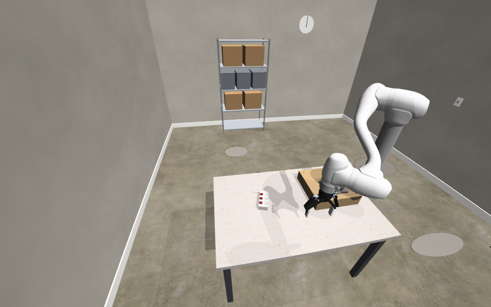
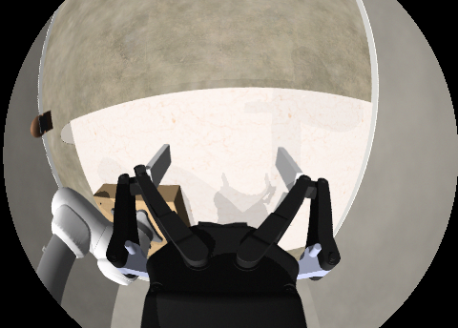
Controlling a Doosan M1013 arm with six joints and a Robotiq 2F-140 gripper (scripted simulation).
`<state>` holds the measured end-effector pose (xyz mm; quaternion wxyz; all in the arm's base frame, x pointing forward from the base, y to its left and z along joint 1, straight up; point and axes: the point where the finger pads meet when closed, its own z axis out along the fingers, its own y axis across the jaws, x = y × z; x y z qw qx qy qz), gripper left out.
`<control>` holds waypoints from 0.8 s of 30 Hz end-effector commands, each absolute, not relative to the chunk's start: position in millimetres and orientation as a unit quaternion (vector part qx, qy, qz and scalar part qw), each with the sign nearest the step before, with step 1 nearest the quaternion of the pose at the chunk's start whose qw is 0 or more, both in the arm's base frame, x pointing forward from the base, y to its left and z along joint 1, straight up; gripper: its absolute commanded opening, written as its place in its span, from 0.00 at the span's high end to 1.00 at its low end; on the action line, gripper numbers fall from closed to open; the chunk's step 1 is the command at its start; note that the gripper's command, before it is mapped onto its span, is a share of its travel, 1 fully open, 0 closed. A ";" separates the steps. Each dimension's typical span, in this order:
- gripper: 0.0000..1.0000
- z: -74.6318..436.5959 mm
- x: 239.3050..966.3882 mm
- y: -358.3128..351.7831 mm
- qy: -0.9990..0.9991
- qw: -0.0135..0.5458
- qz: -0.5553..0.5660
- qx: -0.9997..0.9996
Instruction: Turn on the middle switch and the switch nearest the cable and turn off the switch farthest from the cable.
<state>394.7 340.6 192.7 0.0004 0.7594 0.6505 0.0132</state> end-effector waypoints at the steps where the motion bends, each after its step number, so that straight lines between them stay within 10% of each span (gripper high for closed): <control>1: 0.00 181.9 430.2 316.2 0.695 -0.002 0.002 0.719; 24: 0.00 136.5 541.8 196.2 0.832 -0.027 -0.028 0.553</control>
